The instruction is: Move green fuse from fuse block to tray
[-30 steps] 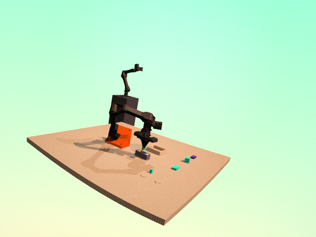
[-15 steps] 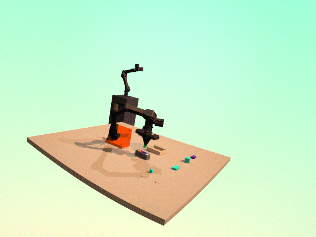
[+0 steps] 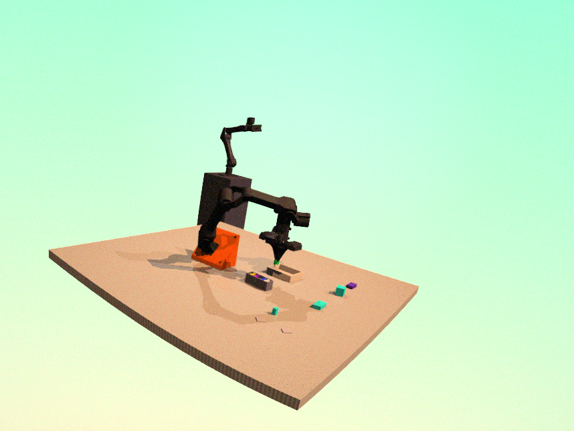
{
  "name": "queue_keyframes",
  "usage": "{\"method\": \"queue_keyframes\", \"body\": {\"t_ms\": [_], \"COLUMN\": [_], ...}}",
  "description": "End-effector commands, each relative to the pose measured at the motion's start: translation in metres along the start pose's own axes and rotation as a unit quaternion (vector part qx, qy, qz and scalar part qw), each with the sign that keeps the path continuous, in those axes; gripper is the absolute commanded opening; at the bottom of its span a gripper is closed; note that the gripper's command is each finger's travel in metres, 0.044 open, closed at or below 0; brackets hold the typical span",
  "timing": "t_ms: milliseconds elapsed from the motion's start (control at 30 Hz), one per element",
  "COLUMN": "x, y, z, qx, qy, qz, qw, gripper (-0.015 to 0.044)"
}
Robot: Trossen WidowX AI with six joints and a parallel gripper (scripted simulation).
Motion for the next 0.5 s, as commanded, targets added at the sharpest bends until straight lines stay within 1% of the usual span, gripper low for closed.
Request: {"method": "queue_keyframes", "body": {"t_ms": [0,467], "x": [-0.001,0.004], "y": [-0.007,-0.041], "z": [-0.022,-0.096], "qx": [0.002,0.004], "qy": [0.002,0.001], "qz": [-0.002,-0.002], "qw": [1.000,1.000], "gripper": [0.0000,0.0000]}}
Point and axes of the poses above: the point midway between the two fingers, 35 mm back from their tips, its own x axis out along the fingers, its own y axis across the jaws, z = x × y, the point moved 3 cm from there along -x, back along the fingers, and after that the axes turned 11 degrees about x, right-handed, at the moved point
